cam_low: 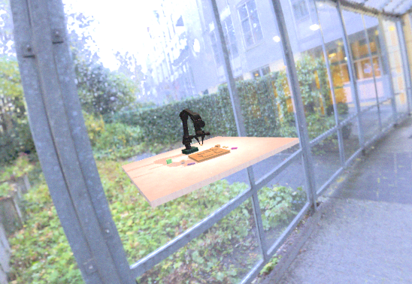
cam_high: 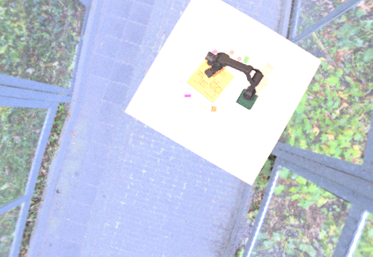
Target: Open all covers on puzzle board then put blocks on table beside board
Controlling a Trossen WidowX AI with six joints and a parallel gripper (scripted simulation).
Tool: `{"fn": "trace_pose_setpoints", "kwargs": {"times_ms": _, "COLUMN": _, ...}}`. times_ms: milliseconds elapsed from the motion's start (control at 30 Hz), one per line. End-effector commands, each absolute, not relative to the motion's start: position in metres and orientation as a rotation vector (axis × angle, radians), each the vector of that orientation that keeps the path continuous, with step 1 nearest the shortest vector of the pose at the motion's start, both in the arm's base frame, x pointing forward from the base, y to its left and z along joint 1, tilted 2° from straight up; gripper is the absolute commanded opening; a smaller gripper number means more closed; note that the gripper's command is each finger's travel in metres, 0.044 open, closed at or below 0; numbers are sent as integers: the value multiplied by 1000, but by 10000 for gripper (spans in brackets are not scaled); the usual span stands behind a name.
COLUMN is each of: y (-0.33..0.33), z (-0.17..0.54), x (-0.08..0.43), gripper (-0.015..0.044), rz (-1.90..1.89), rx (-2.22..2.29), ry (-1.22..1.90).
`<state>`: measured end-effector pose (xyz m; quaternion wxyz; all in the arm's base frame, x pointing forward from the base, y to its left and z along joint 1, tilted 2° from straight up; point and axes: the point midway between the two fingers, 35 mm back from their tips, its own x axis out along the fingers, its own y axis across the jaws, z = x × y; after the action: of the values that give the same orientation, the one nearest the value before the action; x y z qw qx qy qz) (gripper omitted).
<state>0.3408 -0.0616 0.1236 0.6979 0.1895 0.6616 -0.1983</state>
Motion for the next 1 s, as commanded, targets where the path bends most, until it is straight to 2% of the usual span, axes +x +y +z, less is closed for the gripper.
{"fn": "trace_pose_setpoints", "kwargs": {"times_ms": 0, "y": -76, "z": 127, "x": 331, "gripper": 80, "rz": -437, "rx": 424, "ry": 1466}}
{"fn": "trace_pose_setpoints", "kwargs": {"times_ms": 967, "y": -159, "z": 124, "x": 252, "gripper": 80, "rz": -445, "rx": 417, "ry": 1471}}
